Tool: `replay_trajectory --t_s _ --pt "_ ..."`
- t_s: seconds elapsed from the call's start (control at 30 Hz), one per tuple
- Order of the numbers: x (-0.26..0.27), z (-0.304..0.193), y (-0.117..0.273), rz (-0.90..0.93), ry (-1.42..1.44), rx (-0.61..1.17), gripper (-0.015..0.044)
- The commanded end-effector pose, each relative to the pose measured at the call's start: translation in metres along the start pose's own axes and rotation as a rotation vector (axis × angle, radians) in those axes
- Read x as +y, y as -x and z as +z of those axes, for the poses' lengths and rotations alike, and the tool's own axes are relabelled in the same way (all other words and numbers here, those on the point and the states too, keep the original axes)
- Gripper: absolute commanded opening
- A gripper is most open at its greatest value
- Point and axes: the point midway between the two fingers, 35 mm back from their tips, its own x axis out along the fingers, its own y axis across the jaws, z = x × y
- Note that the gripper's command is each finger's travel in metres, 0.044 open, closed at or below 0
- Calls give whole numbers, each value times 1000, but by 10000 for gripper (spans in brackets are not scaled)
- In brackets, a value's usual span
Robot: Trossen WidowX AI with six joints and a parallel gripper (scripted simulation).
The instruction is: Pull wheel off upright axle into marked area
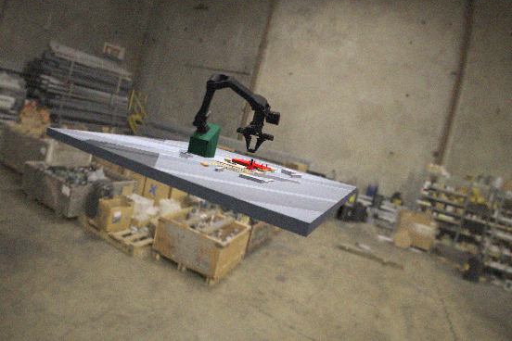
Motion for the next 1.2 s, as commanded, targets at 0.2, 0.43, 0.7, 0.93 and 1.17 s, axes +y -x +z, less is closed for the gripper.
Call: replay_trajectory --t_s 0.2,0.43,0.7,0.93,1.17 --pt "-20 39 3 0 -3 -1 0" --pt "-37 63 5 0 -3 -2 0" --pt "-52 80 5 -1 -4 -4 0" --pt "-52 81 -12 -1 -5 -4 0" --pt "-50 80 -32 -1 -5 -2 0"
